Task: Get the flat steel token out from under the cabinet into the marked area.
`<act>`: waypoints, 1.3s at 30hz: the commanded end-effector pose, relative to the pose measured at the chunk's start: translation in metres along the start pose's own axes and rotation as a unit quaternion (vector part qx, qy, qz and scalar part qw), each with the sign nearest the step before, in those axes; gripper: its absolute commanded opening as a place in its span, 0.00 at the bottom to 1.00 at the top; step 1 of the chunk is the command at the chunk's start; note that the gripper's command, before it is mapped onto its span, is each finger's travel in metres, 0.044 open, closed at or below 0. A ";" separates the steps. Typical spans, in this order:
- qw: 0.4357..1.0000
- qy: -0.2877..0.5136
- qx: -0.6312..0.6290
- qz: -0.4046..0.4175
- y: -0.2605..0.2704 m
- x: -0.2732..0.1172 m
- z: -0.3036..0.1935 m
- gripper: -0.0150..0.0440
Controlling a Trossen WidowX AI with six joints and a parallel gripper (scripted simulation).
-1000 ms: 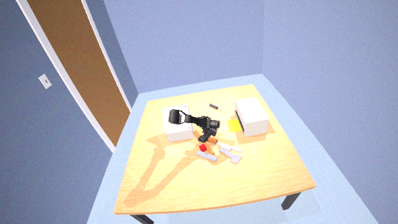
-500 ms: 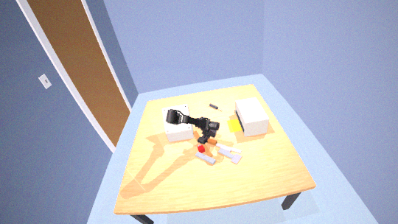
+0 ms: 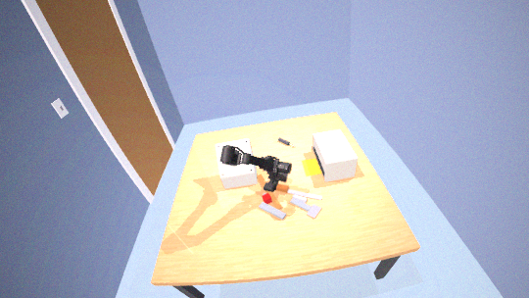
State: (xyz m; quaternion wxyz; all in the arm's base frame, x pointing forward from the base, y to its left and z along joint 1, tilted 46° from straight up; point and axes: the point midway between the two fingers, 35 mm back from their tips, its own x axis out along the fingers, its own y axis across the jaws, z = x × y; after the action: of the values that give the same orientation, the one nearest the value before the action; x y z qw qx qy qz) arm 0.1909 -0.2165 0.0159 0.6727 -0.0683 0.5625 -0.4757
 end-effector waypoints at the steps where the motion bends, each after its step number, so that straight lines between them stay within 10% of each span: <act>1: 1.000 0.000 -0.018 -0.001 -0.001 0.000 0.000 0.25; 39: 0.986 0.000 -0.168 -0.001 -0.001 0.000 0.000 0.25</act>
State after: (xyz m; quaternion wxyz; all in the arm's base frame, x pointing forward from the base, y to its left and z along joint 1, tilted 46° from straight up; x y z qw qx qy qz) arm 0.1908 -0.2166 0.0162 0.6543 -0.1709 0.6286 -0.3841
